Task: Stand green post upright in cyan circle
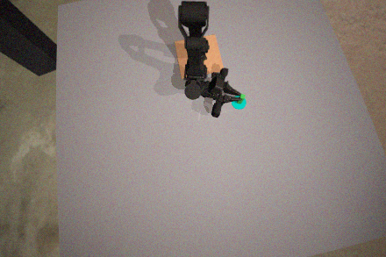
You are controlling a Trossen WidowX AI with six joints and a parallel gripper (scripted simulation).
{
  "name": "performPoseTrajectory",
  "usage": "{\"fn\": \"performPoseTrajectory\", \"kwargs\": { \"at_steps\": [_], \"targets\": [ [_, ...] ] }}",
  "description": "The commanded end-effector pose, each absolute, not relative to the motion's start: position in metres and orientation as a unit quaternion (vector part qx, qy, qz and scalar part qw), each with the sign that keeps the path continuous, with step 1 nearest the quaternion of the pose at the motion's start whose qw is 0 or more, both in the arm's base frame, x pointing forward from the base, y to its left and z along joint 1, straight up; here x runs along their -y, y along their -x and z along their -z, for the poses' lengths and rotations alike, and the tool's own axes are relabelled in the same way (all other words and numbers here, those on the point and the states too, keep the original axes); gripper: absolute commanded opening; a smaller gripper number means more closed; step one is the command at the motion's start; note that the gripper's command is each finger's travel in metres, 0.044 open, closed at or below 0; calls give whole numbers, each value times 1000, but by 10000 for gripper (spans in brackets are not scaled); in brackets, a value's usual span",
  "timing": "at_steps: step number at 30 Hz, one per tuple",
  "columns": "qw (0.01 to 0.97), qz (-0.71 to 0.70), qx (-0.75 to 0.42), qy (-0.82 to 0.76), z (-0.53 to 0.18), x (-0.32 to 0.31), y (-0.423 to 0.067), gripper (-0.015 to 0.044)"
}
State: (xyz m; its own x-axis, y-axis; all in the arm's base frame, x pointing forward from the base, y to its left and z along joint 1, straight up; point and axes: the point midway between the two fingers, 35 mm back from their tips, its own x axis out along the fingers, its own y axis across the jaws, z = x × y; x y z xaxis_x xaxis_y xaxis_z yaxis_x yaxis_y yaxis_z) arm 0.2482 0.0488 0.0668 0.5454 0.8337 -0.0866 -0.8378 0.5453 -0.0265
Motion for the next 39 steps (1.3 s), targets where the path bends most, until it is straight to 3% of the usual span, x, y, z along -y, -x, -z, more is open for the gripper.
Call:
{"fn": "performPoseTrajectory", "kwargs": {
  "at_steps": [1,14,28,39],
  "targets": [
    [879,-475,-35,29,-60,-50,-247,23],
    [879,-475,-35,29,-57,-50,-247,23],
    [879,-475,-35,29,-57,-50,-247,390],
    [879,-475,-35,29,-82,-47,-254,400]
  ]
}}
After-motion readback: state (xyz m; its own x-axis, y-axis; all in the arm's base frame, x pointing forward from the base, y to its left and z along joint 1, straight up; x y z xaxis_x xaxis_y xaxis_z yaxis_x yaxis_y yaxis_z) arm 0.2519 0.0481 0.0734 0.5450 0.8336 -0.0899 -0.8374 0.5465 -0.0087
